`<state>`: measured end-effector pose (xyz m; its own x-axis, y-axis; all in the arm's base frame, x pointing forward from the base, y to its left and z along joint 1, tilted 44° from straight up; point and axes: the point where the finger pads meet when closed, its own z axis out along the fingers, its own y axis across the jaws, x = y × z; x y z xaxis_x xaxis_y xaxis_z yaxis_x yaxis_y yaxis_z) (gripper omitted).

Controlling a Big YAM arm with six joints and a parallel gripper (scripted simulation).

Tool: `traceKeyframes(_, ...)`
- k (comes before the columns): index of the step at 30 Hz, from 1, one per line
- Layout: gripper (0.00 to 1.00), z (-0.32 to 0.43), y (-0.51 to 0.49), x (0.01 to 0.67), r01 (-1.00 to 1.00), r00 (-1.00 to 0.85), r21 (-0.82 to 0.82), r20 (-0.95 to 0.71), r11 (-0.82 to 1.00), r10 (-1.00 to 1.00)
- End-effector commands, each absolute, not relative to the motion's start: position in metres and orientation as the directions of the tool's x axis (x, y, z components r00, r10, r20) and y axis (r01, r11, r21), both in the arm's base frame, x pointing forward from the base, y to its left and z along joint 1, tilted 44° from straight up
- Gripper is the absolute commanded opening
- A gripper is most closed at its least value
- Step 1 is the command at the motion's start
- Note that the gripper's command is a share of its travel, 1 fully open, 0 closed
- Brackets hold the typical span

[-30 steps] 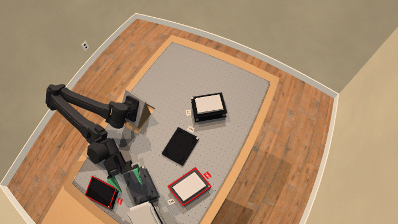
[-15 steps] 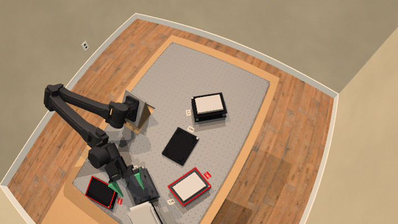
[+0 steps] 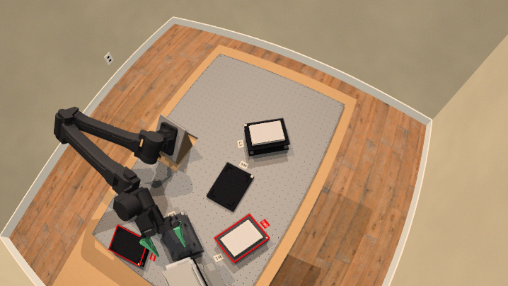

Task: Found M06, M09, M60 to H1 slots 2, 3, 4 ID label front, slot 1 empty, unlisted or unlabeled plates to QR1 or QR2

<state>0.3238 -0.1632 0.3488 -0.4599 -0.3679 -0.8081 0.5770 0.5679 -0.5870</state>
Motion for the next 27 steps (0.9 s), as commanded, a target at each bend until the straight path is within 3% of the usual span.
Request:
traceKeyframes(1, 1.00, 0.367, -0.170, 0.330, 0.599, -0.441, -0.579, -0.815, 0.554, -0.375)
traceKeyframes(27, 1.00, 0.374, -0.184, 0.354, 0.594, -0.447, -0.583, -0.812, 0.554, -0.375)
